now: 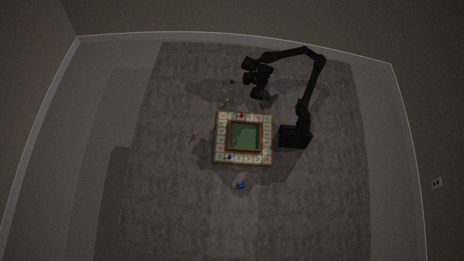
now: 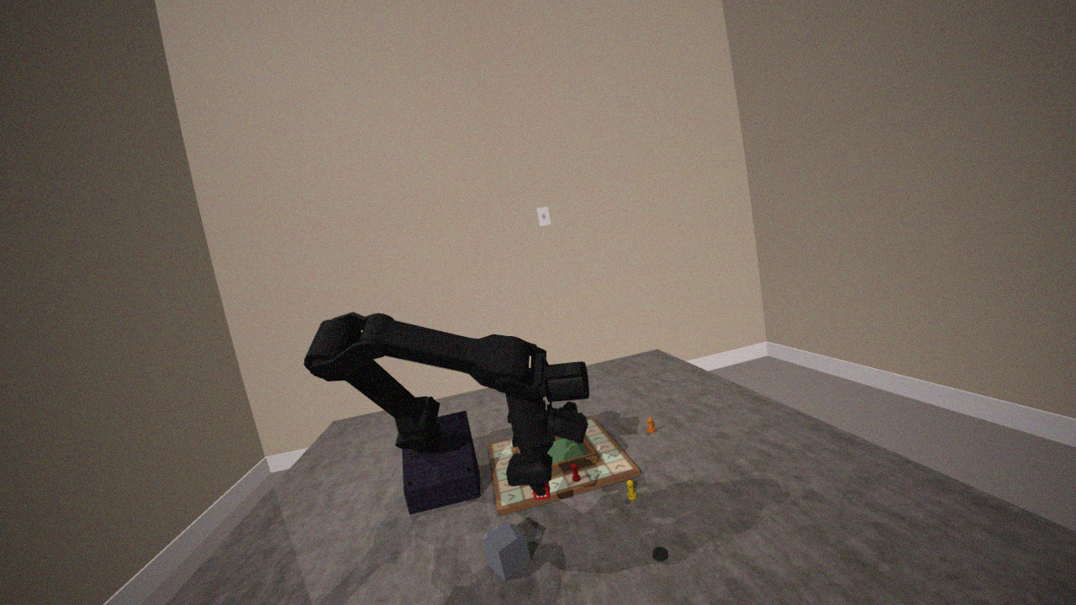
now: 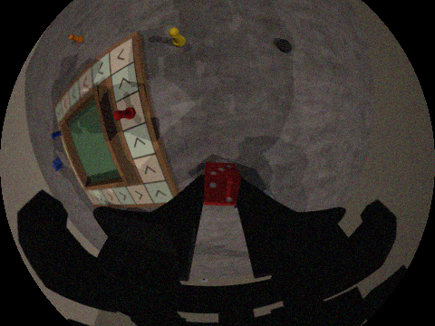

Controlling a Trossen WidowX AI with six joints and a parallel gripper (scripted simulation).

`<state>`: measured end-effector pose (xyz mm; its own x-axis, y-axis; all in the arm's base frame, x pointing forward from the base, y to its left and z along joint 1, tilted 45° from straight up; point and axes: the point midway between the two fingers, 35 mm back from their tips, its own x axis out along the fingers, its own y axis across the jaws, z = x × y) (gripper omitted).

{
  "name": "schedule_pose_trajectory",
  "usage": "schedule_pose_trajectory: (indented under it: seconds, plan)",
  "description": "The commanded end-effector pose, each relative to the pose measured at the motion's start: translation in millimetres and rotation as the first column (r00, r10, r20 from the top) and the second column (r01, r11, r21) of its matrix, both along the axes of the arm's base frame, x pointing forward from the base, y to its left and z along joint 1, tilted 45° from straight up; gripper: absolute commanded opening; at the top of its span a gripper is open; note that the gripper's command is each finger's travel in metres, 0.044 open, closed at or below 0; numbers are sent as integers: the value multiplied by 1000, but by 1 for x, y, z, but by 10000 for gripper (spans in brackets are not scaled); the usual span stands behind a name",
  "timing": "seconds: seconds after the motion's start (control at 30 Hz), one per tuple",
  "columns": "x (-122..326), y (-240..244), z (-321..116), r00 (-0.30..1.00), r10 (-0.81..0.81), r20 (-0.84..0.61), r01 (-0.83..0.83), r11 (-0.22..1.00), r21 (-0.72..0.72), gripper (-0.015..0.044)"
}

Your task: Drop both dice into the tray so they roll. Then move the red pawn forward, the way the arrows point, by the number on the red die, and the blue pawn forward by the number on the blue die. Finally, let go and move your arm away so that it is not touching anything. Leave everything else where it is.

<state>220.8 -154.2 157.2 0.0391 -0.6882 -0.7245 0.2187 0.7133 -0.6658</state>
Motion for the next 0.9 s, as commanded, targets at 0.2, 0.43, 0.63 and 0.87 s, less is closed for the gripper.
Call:
schedule_pose_trajectory:
  seconds: [0.2,0.43,0.63,0.87]
  plan:
    - [-6,33,39,1000,0,6,0,1000,-20,0]
    - [-1,37,35,999,32,-16,-33,999,-21,0]
    - [10,46,24,991,113,-78,-115,993,-18,0]
    - [26,61,3,938,263,-226,-268,963,10,0]
